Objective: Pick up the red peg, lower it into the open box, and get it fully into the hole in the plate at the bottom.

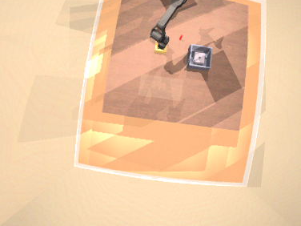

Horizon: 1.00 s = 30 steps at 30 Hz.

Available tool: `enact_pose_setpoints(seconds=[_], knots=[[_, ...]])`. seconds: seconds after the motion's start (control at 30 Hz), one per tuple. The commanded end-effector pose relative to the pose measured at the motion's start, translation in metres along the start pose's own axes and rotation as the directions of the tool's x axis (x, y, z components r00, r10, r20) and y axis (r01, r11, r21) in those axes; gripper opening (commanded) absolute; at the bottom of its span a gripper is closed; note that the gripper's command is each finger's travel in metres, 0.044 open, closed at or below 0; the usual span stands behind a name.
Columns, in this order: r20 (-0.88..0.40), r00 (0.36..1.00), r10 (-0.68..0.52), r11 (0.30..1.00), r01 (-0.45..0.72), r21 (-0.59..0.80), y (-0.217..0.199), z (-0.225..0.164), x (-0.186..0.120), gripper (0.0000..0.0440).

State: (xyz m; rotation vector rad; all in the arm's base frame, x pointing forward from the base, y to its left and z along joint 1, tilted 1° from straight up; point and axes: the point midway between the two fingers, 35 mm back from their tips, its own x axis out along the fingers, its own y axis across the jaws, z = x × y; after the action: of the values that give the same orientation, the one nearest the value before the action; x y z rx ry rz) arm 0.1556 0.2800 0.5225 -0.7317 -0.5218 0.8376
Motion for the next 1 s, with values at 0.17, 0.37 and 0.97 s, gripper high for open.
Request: enact_pose_setpoints(seconds=[0.17, 0.37, 0.97], knots=[[-0.200, 0.973, 0.112, 0.963, -0.057, 0.262, 0.029, -0.065, -0.001, 0.0440], [-0.316, 0.933, 0.175, 0.908, -0.029, 0.417, 0.045, -0.102, -0.008, 0.0440], [-0.595, 0.723, 0.350, 0.649, 0.271, 0.711, 0.094, -0.195, -0.046, 0.0440]])
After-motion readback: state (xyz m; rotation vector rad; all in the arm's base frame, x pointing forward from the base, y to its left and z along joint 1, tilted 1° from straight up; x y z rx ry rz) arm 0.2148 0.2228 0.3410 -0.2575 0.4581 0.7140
